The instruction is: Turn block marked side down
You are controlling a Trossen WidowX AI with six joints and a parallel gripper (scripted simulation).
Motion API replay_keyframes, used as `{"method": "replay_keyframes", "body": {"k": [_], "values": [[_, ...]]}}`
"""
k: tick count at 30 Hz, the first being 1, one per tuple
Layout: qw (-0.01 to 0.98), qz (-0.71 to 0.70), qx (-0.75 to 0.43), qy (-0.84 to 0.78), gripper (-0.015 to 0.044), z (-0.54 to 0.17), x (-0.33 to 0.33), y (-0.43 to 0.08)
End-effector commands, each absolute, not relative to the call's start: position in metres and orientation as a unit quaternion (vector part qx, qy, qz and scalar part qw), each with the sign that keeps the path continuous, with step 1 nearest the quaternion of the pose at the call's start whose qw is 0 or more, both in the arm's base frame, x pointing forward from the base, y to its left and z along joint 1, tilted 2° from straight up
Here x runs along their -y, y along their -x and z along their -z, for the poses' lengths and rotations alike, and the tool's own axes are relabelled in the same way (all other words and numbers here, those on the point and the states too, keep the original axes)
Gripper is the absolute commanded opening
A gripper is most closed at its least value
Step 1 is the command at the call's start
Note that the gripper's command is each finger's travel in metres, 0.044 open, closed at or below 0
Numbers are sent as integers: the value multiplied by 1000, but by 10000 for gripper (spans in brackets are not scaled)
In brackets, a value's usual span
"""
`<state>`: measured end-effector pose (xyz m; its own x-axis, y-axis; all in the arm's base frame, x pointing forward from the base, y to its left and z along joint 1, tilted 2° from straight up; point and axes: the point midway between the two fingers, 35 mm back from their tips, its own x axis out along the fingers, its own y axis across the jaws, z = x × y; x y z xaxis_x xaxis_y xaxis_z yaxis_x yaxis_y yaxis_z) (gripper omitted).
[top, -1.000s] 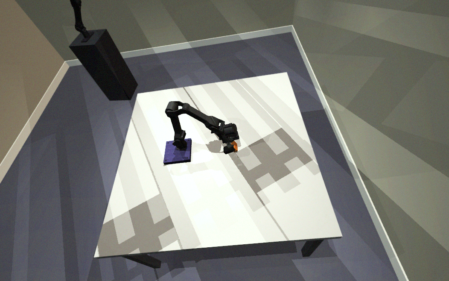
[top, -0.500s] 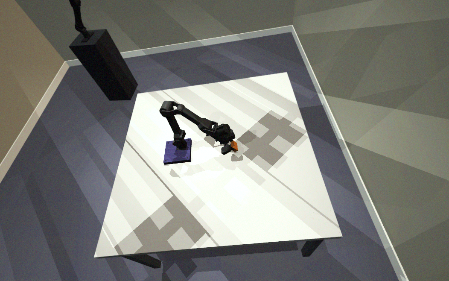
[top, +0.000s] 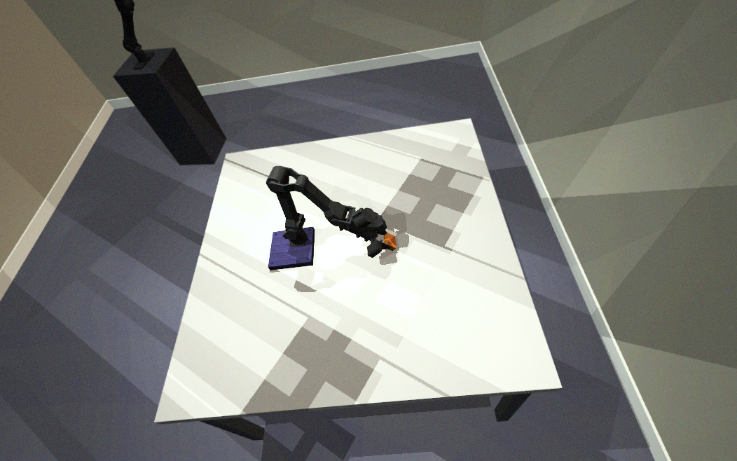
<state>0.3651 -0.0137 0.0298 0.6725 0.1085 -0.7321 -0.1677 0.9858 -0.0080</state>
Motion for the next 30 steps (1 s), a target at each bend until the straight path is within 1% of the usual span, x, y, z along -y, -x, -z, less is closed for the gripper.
{"method": "replay_keyframes", "body": {"k": [1,15,30], "values": [[922,-76,-378,33,0,-20,14,-367],[954,-73,-290,18,0,-4,13,-367],[978,-75,-196,5,0,-8,10,-348]]}}
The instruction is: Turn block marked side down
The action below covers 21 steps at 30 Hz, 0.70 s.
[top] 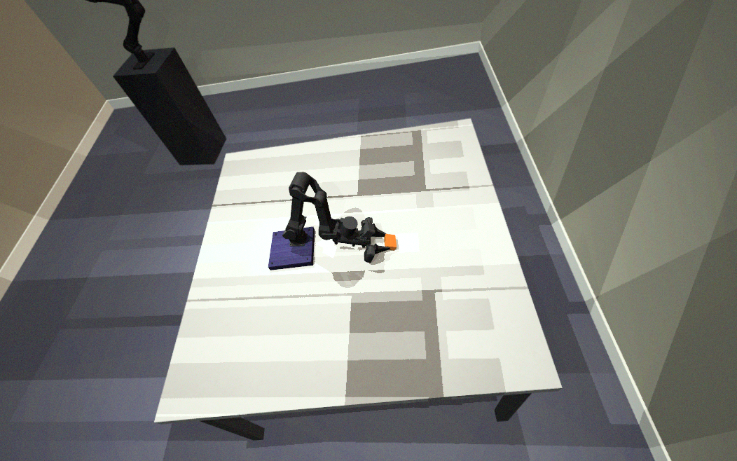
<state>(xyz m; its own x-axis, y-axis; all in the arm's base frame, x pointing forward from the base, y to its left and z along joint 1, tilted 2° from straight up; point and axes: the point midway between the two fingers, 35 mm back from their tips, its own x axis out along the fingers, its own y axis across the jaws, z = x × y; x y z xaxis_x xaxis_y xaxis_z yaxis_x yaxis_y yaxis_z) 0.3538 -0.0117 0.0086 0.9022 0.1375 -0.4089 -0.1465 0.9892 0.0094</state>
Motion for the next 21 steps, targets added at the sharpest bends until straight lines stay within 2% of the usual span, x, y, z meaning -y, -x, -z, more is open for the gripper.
{"method": "replay_keyframes", "body": {"k": [1,19,21], "values": [[978,-75,-193,5,0,-9,10,-347],[980,-75,-184,4,0,-11,10,-346],[980,-75,-184,4,52,-11,10,-346]]}}
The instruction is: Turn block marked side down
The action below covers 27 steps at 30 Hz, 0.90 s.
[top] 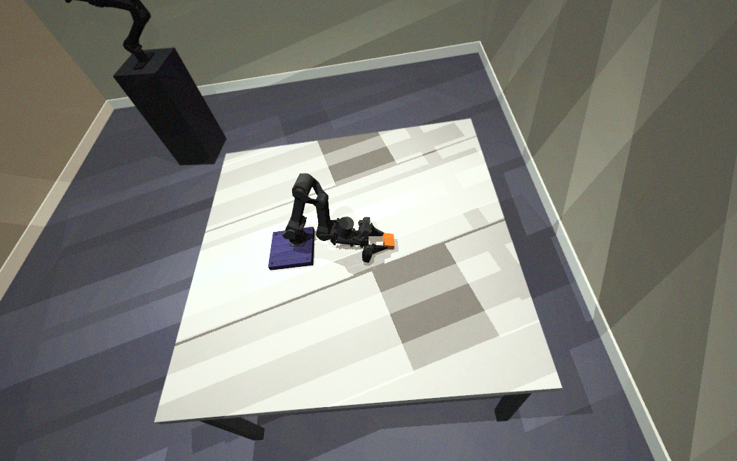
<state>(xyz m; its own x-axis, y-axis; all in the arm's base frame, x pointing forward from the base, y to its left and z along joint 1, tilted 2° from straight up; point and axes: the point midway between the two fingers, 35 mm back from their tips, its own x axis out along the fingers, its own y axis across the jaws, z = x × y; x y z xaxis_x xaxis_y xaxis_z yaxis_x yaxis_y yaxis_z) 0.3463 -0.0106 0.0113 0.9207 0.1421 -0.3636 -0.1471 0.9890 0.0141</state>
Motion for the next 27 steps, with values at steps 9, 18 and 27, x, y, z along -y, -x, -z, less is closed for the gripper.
{"method": "replay_keyframes", "body": {"k": [9,18,27], "values": [[980,-75,-184,4,289,-11,10,-346],[980,-75,-184,4,440,-11,10,-346],[980,-75,-184,4,440,-11,10,-346]]}}
